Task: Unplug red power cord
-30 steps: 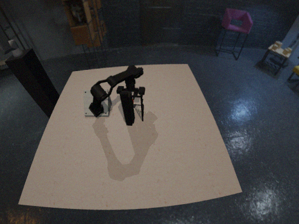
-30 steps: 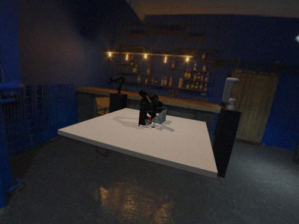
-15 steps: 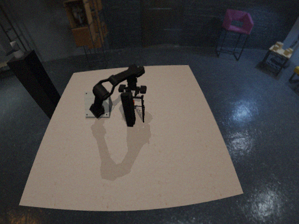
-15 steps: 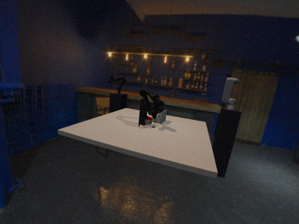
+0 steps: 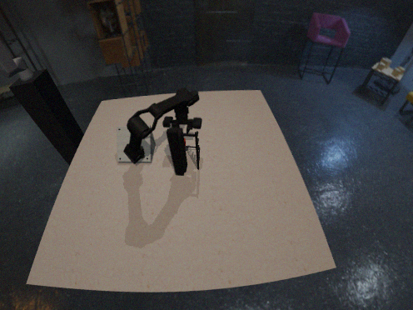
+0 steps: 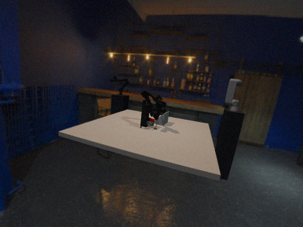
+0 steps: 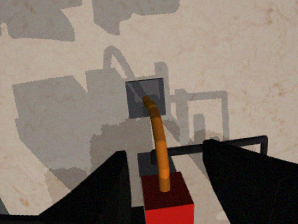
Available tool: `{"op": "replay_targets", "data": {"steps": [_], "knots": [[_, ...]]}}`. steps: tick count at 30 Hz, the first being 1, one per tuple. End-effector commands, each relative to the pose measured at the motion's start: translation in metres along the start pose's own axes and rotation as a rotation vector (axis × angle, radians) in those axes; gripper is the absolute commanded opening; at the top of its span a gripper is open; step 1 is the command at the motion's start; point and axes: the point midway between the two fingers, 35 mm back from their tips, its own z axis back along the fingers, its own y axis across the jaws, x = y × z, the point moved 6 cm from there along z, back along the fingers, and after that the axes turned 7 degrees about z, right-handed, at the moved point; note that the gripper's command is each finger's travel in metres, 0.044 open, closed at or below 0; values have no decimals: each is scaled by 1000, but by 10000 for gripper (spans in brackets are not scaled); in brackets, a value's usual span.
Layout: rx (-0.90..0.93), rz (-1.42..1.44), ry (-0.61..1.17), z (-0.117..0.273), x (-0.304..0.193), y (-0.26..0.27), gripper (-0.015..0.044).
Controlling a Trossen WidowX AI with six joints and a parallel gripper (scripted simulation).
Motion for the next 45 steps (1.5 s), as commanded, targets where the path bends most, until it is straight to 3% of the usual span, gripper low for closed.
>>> {"op": "replay_targets", "data": {"steps": [1, 45], "knots": [[-7, -1, -2, 3, -1, -1, 160], [-6, 0, 1, -9, -43, 6, 160]]}}
